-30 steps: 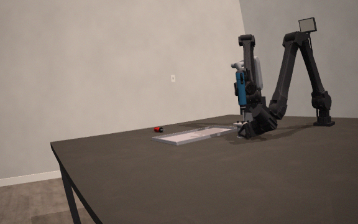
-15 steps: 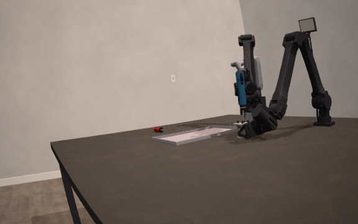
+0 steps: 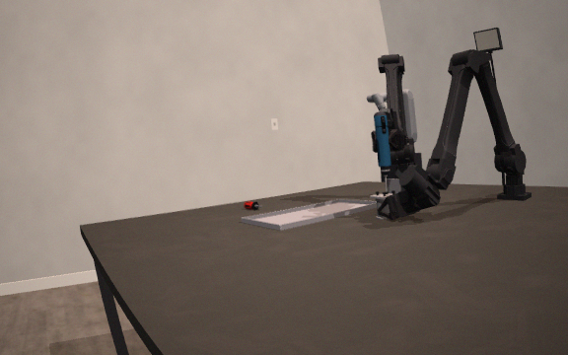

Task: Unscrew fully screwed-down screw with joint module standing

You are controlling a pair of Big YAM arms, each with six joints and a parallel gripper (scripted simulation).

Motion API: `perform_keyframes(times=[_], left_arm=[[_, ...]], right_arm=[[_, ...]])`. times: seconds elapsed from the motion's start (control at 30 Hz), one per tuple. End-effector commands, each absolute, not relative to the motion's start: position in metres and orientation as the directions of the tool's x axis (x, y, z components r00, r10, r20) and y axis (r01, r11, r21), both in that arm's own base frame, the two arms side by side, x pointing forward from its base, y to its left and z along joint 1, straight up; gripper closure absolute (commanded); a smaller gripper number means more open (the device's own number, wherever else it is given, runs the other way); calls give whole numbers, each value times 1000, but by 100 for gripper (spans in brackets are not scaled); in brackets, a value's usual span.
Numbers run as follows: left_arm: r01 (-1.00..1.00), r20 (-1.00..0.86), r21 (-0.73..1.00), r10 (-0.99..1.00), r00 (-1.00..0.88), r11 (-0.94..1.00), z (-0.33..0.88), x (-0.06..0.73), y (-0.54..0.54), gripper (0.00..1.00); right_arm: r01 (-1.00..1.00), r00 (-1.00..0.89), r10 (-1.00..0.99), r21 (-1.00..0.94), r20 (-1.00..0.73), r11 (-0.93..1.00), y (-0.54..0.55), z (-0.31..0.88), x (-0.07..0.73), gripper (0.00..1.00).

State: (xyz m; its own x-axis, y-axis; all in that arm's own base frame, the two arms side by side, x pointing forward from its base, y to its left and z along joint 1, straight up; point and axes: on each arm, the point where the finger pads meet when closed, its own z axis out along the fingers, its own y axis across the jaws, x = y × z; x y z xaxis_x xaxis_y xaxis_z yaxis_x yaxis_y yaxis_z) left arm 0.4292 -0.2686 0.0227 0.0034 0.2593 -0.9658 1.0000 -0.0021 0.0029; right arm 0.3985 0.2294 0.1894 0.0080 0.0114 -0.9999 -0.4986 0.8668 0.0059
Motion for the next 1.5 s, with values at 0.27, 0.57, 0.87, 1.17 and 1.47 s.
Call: perform_keyframes(times=[0.27, 0.57, 0.87, 1.17, 1.47], left_arm=[[1000, -967, 26, 252, 26, -1, 30, 437, -271, 41], [1000, -967, 26, 252, 26, -1, 30, 437, -271, 41], [1000, -967, 26, 252, 26, -1, 30, 437, -271, 41], [1000, -967, 26, 252, 26, -1, 30, 437, -271, 41], [1000, -967, 26, 252, 26, -1, 30, 437, -271, 41]], right_arm=[[-507, 38, 45, 19, -998, 862, 235, 200, 397, 58], [-507, 35, 43, 19, -998, 862, 235, 198, 396, 58], [-507, 35, 43, 19, -998, 862, 235, 198, 396, 58], [-507, 31, 41, 19, -999, 862, 234, 196, 395, 58], [-507, 30, 40, 19, -999, 862, 234, 195, 396, 58]])
